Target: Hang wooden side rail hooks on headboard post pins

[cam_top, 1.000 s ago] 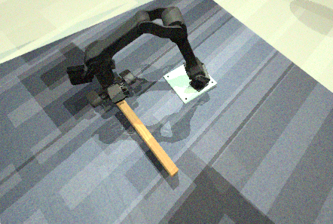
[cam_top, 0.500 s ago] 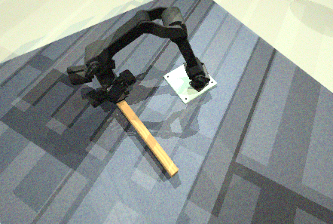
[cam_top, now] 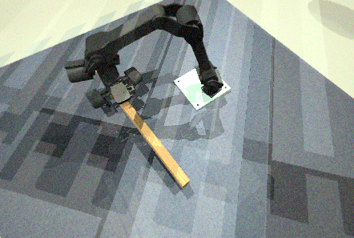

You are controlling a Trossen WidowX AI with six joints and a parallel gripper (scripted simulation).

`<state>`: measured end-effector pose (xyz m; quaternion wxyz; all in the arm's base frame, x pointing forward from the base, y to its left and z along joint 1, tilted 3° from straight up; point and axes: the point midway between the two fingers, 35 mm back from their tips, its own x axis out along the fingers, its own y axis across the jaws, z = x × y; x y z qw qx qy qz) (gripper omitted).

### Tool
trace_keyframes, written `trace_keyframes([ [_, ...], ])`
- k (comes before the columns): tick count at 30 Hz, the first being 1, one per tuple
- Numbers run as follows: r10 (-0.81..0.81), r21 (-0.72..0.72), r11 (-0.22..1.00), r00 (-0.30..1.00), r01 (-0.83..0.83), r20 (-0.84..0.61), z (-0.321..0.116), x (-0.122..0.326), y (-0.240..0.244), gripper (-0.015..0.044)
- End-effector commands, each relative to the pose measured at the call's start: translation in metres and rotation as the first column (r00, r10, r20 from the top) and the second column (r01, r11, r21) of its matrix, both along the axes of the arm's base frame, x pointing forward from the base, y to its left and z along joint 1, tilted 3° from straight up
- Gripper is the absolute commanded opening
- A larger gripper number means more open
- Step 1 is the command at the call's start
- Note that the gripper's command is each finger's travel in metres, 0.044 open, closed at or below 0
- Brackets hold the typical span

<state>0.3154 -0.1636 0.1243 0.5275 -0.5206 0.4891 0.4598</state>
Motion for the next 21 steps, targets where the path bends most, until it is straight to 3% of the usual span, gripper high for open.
trace_keyframes([
  [1, -0.001, 0.002, 1.0, 1.0, 0.001, -0.01, 0.0, 0.0, 0.009, 0.044],
  [5, -0.001, 0.004, 1.0, 1.0, 0.001, -0.01, 0.0, 0.003, 0.029, 0.044],
  [21, 0.011, 0.007, 1.0, 1.0, -0.01, -0.009, 0.0, 0.004, 0.028, 0.044],
])
